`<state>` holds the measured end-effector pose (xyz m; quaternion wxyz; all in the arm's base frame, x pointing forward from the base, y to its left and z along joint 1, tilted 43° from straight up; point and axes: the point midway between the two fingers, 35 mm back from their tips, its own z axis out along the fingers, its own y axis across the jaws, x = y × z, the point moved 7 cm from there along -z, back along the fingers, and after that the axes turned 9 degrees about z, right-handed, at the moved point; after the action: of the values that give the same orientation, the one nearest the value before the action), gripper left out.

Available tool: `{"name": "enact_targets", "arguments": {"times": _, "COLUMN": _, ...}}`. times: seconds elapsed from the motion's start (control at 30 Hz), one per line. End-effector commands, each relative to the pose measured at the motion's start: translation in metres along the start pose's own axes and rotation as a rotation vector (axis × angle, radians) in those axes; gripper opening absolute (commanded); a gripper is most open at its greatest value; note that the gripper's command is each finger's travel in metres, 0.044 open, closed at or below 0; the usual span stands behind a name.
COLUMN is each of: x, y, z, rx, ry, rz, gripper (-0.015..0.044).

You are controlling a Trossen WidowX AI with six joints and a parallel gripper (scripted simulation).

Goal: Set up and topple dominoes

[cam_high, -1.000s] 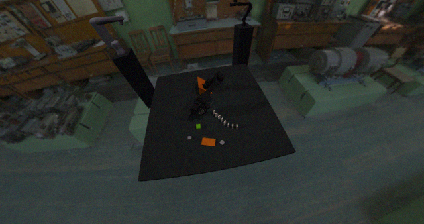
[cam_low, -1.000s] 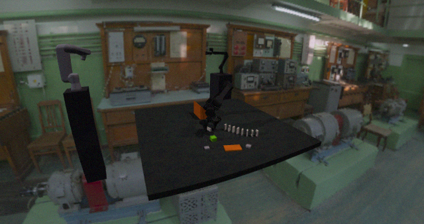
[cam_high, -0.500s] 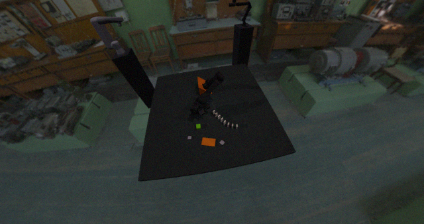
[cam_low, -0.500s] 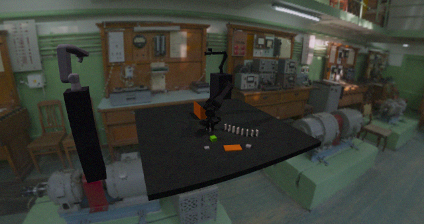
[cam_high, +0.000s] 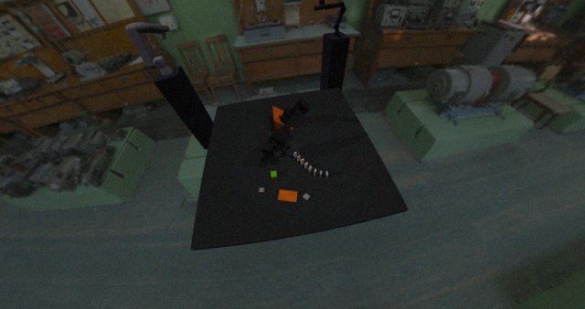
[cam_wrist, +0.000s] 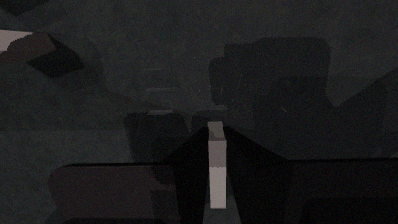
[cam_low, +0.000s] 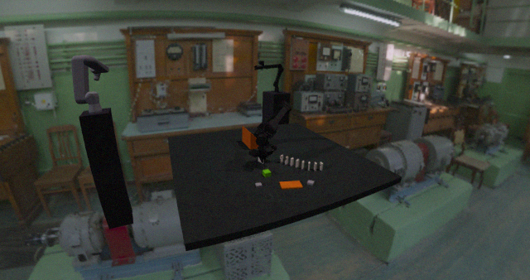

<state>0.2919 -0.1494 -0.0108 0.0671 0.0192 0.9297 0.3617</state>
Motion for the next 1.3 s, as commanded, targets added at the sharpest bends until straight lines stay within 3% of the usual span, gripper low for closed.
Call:
{"name": "enact_targets", "arguments": {"times": 0.0, "x": 0.000, "y": -0.002, "z": -0.034, "rx": 0.012, "ry": -0.013, "rz": -0.007, "gripper": 0.0029}}
{"name": "enact_targets", "arguments": {"times": 0.33, "x": 0.005, "y": -0.005, "z": -0.143, "rx": 0.016, "ry": -0.011, "rz": -0.005, "gripper": 0.0029}}
{"name": "enact_targets", "arguments": {"times": 0.53, "x": 0.006, "y": -0.006, "z": -0.150, "rx": 0.017, "ry": -0.011, "rz": 0.014, "gripper": 0.0029}}
{"name": "enact_targets", "arguments": {"times": 0.97, "x": 0.090, "y": -0.108, "z": -0.156, "rx": 0.022, "ry": -0.029, "rz": 1.422, "gripper": 0.0029}}
{"name": "enact_targets", "arguments": {"times": 1.17, "x": 0.119, "y": -0.132, "z": -0.153, "rx": 0.014, "ry": -0.030, "rz": 1.811, "gripper": 0.0029}}
{"name": "enact_targets", "arguments": {"times": 1.27, "x": 0.122, "y": -0.134, "z": -0.153, "rx": 0.013, "ry": -0.030, "rz": 1.853, "gripper": 0.0029}}
